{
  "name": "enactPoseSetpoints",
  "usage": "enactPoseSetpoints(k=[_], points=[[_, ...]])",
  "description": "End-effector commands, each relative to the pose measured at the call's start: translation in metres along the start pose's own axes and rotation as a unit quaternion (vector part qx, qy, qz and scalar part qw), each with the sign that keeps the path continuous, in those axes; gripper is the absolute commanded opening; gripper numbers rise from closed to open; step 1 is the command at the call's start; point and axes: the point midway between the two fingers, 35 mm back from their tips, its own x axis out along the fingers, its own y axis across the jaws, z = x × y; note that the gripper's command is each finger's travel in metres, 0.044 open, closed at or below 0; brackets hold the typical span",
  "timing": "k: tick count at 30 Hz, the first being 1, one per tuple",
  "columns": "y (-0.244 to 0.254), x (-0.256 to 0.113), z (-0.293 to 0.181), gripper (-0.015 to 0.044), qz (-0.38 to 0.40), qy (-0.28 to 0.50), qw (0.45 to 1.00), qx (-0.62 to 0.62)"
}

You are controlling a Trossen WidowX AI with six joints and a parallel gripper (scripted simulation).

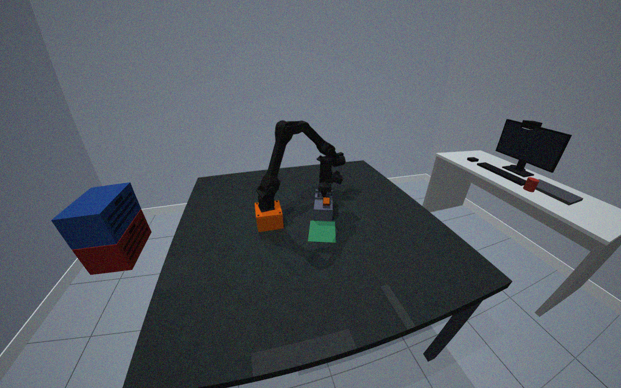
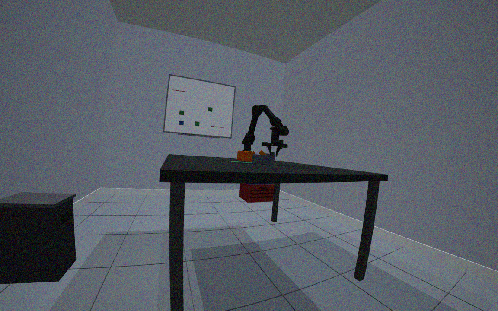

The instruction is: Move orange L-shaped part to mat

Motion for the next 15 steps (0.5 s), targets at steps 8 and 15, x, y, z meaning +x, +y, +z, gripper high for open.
enactPoseSetpoints(k=[8,15], points=[[-0.010,-0.088,0.000,0.0180,0.004,-0.008,1.000,0.003],[-0.008,-0.089,0.003,0.0180,0.010,-0.015,1.000,0.006]])
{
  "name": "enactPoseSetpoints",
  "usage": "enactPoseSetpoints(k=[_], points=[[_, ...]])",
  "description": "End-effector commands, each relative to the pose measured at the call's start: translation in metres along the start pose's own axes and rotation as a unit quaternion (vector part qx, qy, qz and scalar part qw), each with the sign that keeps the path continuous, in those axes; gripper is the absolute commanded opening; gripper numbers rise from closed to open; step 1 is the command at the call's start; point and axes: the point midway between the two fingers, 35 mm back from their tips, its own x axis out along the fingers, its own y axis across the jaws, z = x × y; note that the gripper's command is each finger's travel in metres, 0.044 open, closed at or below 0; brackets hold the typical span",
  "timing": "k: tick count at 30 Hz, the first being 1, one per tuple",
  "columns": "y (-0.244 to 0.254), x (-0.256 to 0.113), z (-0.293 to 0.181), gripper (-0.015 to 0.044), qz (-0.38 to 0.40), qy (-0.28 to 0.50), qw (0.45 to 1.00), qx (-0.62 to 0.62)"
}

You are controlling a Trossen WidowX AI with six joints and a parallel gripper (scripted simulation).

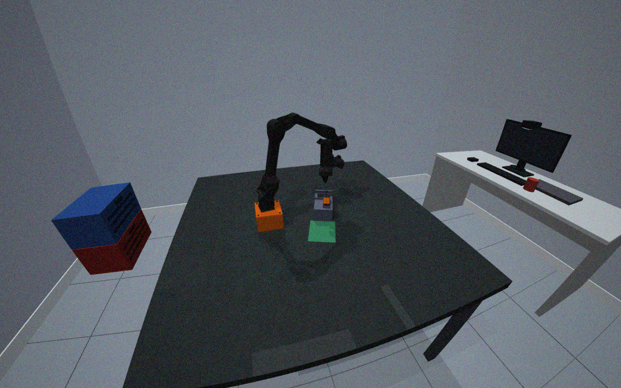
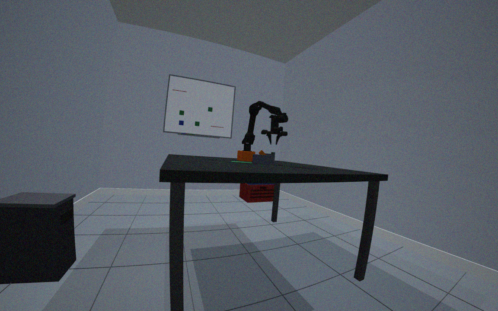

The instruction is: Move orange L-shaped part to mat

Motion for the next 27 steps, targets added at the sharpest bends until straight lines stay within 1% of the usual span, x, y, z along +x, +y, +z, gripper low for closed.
enactPoseSetpoints(k=[1,20,22,24,27], points=[[0.001,-0.001,0.001,0.0180,0.002,-0.003,1.000,0.000],[0.001,-0.001,0.001,0.0180,0.002,-0.003,1.000,0.000],[-0.001,-0.001,0.001,0.0233,0.002,-0.003,1.000,-0.020],[-0.006,-0.001,0.003,0.0280,0.001,-0.003,0.998,-0.067],[-0.018,-0.001,0.005,0.0280,-0.001,-0.002,0.984,-0.177]])
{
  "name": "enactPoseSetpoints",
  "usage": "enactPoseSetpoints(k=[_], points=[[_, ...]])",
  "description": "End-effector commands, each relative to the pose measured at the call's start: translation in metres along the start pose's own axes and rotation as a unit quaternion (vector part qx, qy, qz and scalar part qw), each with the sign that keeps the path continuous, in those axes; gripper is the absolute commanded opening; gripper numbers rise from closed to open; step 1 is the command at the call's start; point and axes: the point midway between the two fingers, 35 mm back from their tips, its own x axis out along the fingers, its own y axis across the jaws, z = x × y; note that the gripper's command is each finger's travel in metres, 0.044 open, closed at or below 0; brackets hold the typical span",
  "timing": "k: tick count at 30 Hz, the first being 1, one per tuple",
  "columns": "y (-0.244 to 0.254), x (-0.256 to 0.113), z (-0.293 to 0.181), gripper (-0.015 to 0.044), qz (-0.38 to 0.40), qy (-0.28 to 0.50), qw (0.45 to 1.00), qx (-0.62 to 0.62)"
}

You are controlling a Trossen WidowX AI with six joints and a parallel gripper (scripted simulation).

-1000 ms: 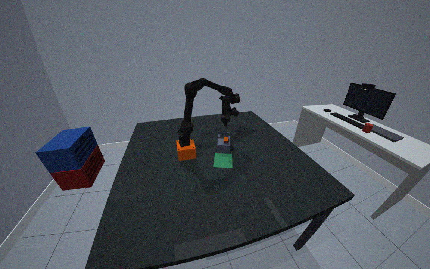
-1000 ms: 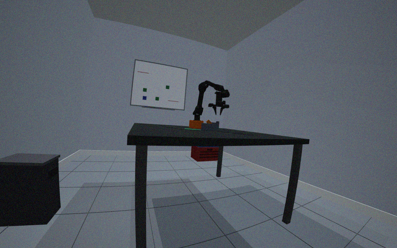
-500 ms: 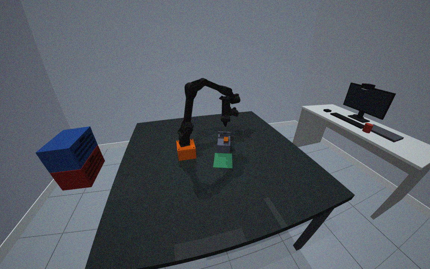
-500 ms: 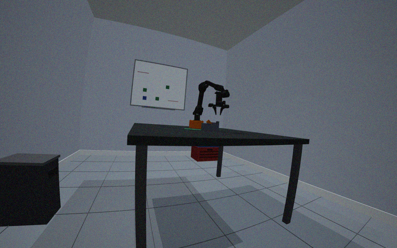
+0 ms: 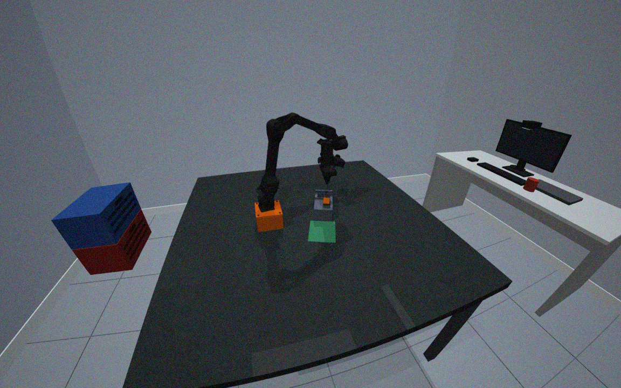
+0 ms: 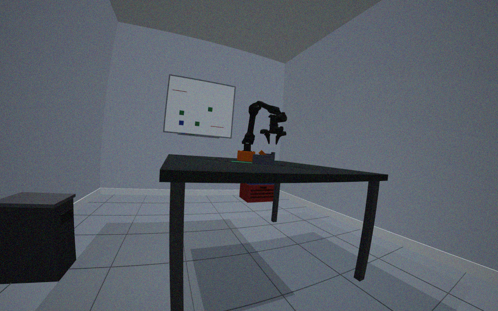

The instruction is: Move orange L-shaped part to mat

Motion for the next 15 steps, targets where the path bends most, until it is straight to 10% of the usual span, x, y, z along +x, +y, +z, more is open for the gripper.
enactPoseSetpoints(k=[1,15], points=[[-0.014,0.000,0.000,0.0280,-0.001,0.001,0.993,-0.121],[-0.070,0.001,-0.007,0.0280,-0.001,0.010,0.776,-0.631]])
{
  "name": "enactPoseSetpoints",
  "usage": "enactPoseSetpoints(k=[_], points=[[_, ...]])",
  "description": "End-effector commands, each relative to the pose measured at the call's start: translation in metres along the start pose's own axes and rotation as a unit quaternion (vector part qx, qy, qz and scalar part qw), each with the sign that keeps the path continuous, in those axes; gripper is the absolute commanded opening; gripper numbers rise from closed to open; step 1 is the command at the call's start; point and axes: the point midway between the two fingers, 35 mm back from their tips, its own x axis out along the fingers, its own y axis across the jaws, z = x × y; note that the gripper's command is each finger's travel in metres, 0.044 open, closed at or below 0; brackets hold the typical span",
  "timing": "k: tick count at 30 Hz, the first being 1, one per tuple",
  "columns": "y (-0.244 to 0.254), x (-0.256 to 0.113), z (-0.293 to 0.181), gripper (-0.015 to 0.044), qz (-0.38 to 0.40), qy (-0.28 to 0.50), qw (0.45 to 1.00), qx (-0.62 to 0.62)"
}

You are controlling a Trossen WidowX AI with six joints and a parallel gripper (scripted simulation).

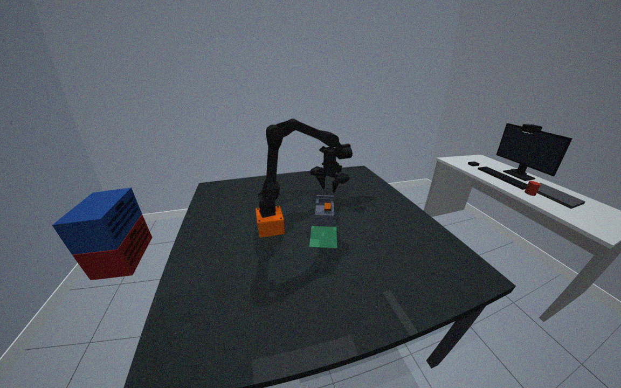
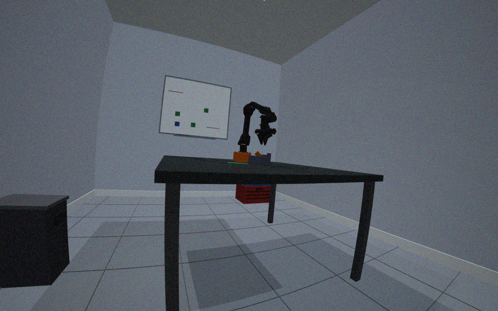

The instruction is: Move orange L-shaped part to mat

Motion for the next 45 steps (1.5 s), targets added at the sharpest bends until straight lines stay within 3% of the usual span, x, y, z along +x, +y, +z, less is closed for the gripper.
enactPoseSetpoints(k=[1,11,18,45], points=[[-0.015,0.001,-0.025,0.0280,0.003,0.004,0.958,-0.287],[-0.015,0.002,-0.025,0.0280,0.003,0.004,0.958,-0.287],[-0.015,0.031,-0.026,0.0280,0.003,0.004,0.958,-0.287],[-0.015,0.068,-0.026,0.0280,0.003,0.004,0.958,-0.287]])
